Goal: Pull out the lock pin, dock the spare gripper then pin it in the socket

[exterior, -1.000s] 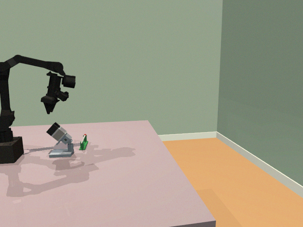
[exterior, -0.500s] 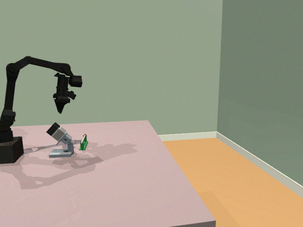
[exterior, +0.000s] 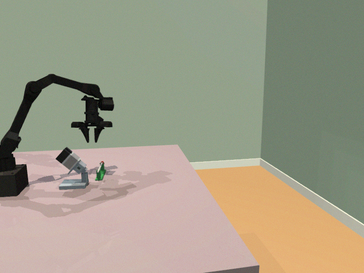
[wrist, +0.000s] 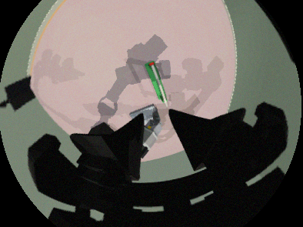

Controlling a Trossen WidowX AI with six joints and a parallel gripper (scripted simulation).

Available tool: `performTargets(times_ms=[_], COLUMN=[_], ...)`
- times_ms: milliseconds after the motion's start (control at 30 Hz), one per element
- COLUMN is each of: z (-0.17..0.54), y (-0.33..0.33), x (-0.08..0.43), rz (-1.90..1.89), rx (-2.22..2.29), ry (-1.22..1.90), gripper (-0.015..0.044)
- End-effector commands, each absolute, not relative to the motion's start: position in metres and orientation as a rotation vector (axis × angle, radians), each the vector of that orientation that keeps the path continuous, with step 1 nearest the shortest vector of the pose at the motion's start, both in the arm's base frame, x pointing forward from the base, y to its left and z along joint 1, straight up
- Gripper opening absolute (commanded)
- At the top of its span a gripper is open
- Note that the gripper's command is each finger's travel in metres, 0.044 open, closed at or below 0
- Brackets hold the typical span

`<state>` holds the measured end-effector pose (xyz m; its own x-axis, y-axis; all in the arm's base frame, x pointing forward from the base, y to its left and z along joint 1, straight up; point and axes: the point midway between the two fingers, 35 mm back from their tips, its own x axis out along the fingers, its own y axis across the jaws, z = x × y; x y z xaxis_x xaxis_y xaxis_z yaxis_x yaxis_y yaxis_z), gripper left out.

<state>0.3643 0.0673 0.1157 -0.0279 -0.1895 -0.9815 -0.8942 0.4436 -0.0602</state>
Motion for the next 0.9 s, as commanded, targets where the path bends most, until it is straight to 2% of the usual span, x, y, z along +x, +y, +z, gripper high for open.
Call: performTargets(times_ms=[0, 300, 633, 867], z=[0.093, 0.089, 0.021, 0.013], y=[0.059, 0.059, 0.056, 0.056], x=[0.392, 0.392, 0.397, 0.397], rz=[0.924, 0.924, 0.924, 0.924], rx=[-1.240, -1.240, -1.240, -1.240], ry=[1.472, 1.472, 1.472, 1.472], gripper=[0.0180, 0.0180, 0.0180, 0.0180])
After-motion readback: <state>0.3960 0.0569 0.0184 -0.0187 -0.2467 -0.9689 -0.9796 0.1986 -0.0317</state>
